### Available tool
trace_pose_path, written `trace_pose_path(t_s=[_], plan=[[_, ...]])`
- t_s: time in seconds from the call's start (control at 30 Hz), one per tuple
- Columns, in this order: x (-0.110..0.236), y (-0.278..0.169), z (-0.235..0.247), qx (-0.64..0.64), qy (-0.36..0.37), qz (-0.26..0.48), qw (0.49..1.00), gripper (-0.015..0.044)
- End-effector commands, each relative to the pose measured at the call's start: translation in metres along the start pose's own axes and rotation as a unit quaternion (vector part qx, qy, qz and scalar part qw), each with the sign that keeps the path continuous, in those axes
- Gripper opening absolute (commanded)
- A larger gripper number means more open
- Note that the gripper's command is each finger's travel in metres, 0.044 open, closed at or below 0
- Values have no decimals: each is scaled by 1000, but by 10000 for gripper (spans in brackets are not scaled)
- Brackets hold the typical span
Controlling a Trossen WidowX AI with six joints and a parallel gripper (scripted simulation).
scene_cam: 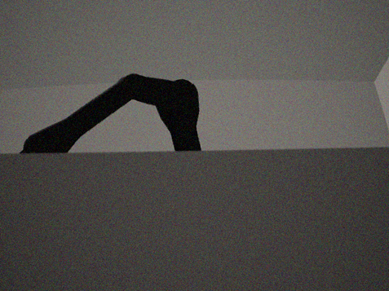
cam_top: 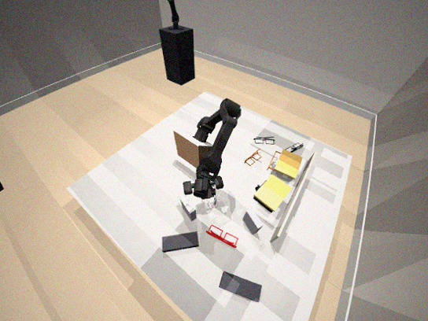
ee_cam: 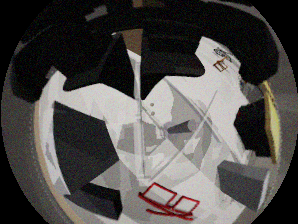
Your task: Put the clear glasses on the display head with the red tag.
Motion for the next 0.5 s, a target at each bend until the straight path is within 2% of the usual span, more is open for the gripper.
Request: trace_pose_path(t_s=[0.0, 0.47], plan=[[1, -4, -4, 1, -3, 0, 1000, 0], [1, -13, -10, 0, -4, 1, 1000, 0]])
Point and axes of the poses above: the point midway between the two fingers, 35 mm back from their tips, its own x axis back along the fingers, its own z axis across the jaws, y = z × x, the point moved 5 cm from there along x, back along the fingers, and after that the axes turned 1 degree about x, right-handed, at the moved point
